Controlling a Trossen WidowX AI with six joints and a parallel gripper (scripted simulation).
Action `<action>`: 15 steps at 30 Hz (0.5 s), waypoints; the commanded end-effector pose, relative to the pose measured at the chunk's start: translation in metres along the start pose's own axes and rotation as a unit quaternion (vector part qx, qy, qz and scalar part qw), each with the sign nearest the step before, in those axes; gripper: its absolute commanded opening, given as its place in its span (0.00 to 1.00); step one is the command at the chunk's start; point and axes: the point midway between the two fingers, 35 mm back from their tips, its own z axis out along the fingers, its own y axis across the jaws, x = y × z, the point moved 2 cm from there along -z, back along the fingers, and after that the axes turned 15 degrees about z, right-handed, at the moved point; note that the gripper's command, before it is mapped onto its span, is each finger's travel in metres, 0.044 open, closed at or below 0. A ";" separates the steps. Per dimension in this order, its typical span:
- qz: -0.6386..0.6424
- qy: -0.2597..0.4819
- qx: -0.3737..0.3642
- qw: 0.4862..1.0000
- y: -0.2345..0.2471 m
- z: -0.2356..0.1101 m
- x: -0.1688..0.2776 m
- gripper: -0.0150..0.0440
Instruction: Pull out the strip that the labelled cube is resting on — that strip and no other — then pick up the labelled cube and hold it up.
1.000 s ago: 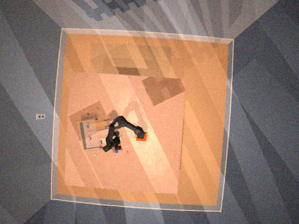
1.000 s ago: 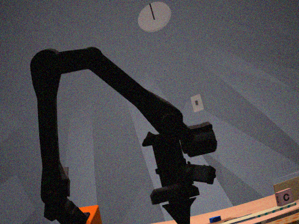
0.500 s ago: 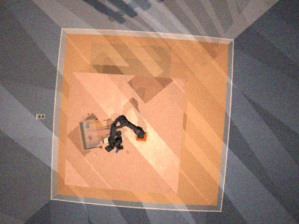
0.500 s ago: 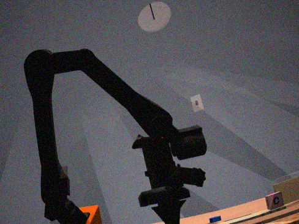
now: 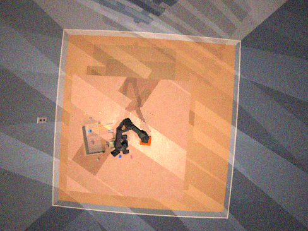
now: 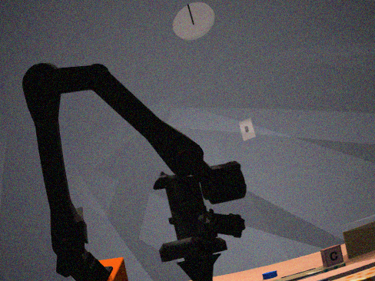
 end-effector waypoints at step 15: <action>-0.004 0.015 0.006 1.000 -0.006 0.005 0.016 0.25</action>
